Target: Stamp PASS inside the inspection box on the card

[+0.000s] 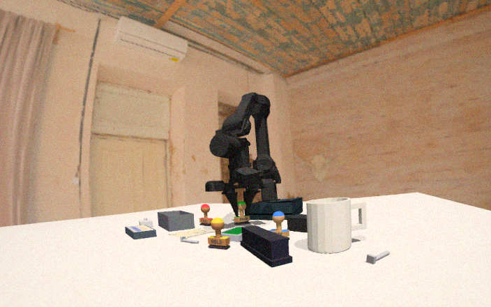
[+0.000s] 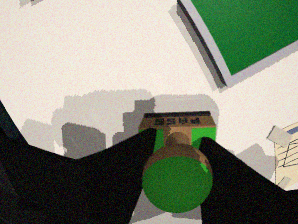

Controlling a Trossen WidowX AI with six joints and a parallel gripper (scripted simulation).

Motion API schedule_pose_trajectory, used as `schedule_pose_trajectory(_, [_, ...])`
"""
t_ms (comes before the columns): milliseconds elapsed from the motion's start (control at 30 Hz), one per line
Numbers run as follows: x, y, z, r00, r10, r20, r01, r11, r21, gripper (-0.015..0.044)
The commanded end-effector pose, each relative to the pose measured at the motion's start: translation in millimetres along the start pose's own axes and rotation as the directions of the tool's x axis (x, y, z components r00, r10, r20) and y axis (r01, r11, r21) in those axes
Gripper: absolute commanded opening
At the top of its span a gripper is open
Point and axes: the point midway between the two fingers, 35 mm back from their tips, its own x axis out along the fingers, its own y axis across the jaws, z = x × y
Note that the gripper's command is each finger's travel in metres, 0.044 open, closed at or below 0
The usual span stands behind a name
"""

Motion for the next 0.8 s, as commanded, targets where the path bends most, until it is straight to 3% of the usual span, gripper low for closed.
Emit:
schedule_pose_trajectory(0, [9.1, 2.4, -1.5, 1.0, 0.01, -0.004, -0.01, 1.0, -0.003, 0.0])
schedule_pose_trajectory(200, [11.4, 2.8, -1.8, 1.0, 0.01, -0.004, -0.01, 1.0, -0.003, 0.0])
schedule_pose_trajectory(533, [8.4, 1.5, -1.4, 1.0, 0.003, -0.002, -0.003, 1.0, 0.0, 0.0259])
schedule_pose_trajectory(667, [-0.2, -0.3, 0.4, 1.0, 0.003, -0.002, -0.003, 1.0, 0.0, 0.0259])
schedule_pose_trajectory(767, [-40.8, -4.6, 5.0, 1.0, 0.005, -0.002, -0.005, 1.0, -0.001, 0.0259])
